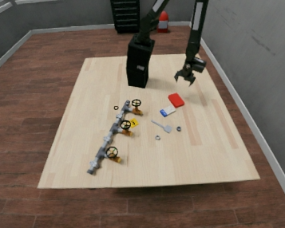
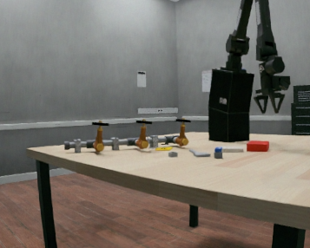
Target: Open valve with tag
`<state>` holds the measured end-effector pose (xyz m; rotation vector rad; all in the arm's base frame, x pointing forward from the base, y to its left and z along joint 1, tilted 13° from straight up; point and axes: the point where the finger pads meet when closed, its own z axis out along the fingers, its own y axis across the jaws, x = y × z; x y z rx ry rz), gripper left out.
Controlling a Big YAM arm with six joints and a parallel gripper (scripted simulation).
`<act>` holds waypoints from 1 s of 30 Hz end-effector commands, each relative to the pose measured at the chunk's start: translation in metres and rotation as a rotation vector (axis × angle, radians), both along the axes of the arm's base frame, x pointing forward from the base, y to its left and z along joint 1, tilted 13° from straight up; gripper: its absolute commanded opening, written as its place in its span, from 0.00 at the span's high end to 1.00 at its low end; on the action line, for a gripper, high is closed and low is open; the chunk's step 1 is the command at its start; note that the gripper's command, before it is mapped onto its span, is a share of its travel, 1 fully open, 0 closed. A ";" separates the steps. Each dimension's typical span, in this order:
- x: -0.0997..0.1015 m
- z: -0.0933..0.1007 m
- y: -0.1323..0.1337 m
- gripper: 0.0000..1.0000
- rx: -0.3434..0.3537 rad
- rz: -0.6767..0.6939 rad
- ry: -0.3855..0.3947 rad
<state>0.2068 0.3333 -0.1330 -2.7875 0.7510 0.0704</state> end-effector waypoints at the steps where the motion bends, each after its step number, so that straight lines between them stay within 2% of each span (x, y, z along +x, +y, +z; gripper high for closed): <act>1: 0.049 -0.004 -0.019 0.00 -0.008 -0.282 0.058; 5: 0.078 -0.005 -0.038 0.00 -0.010 -0.473 0.100; 7: 0.078 -0.005 -0.038 0.00 -0.010 -0.473 0.100; 8: 0.094 -0.006 -0.050 0.00 -0.010 -0.582 0.124; 9: 0.101 -0.007 -0.056 0.00 -0.010 -0.636 0.136; 18: 0.157 -0.011 -0.113 0.00 -0.005 -1.062 0.230; 22: 0.178 -0.013 -0.142 0.00 0.001 -1.251 0.273; 24: 0.178 -0.013 -0.142 0.00 0.001 -1.251 0.273; 25: 0.190 -0.014 -0.161 0.00 0.006 -1.370 0.301; 30: 0.212 -0.015 -0.201 0.00 0.016 -1.602 0.355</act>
